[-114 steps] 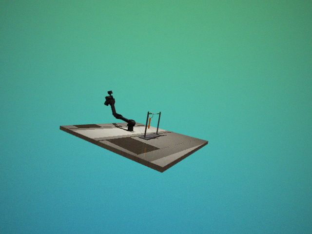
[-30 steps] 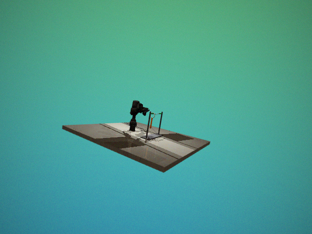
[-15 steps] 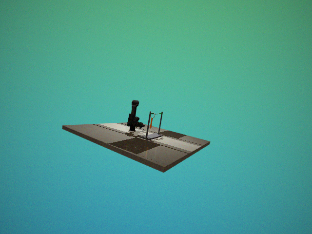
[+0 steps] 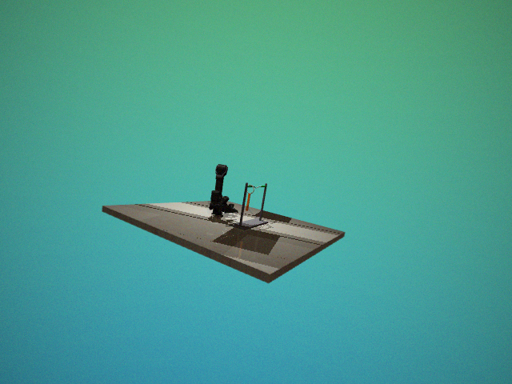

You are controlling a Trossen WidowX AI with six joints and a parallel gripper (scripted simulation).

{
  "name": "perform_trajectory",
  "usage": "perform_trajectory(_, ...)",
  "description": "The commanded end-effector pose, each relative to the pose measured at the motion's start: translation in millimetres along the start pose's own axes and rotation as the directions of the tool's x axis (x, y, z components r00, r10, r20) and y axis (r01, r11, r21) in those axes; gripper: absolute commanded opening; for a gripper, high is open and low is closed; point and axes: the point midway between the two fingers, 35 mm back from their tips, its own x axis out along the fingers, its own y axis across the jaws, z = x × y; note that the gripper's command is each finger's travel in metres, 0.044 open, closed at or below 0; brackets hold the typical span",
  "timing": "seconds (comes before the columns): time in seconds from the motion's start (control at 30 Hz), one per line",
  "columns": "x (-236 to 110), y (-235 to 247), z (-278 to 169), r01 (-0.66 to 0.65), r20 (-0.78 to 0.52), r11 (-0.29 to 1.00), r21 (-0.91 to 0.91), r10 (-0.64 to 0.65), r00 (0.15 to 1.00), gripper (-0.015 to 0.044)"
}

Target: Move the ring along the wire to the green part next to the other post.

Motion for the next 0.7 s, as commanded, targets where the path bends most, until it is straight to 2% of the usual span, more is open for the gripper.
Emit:
perform_trajectory(0.0,7,-2,6,0.016,-0.008,1.0,0.011,-0.016,1.0,0.016)
perform_trajectory(0.67,38,-1,47,0.106,-0.02,0.993,0.058,-0.105,0.994,0.016)
